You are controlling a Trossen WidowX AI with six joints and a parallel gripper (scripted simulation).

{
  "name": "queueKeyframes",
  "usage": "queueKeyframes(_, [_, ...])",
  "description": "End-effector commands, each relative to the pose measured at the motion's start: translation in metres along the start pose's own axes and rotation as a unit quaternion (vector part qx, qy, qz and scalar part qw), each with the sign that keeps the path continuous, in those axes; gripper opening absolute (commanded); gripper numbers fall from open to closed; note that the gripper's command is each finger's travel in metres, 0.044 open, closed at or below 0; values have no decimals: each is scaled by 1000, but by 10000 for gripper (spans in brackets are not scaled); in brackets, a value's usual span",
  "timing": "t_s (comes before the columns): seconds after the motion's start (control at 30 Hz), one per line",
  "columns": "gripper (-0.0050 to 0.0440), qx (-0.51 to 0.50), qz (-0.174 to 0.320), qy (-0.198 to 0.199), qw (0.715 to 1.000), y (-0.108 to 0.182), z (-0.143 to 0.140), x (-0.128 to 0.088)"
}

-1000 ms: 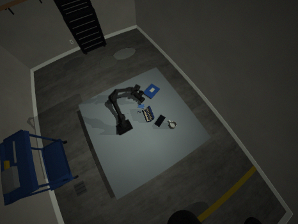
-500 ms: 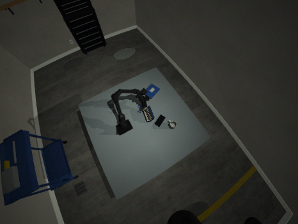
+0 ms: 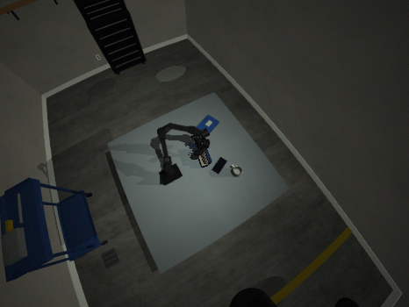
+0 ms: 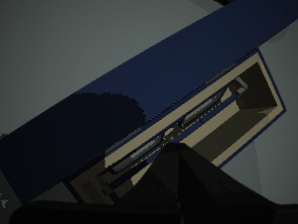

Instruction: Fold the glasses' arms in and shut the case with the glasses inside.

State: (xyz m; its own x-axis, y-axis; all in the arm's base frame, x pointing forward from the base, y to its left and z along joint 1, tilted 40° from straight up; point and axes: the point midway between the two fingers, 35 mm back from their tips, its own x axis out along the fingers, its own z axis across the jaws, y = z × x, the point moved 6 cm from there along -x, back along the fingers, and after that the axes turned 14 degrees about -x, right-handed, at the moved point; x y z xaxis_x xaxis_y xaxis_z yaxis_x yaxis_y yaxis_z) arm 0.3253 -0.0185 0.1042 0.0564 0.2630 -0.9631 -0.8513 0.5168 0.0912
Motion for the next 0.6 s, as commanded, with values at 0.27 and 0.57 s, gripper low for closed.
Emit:
queueKeyframes(0.27, [0,191,76,-20,978,-7,-64,12])
queueKeyframes(0.57, [0,299,115,-39,946,-7,-99,15])
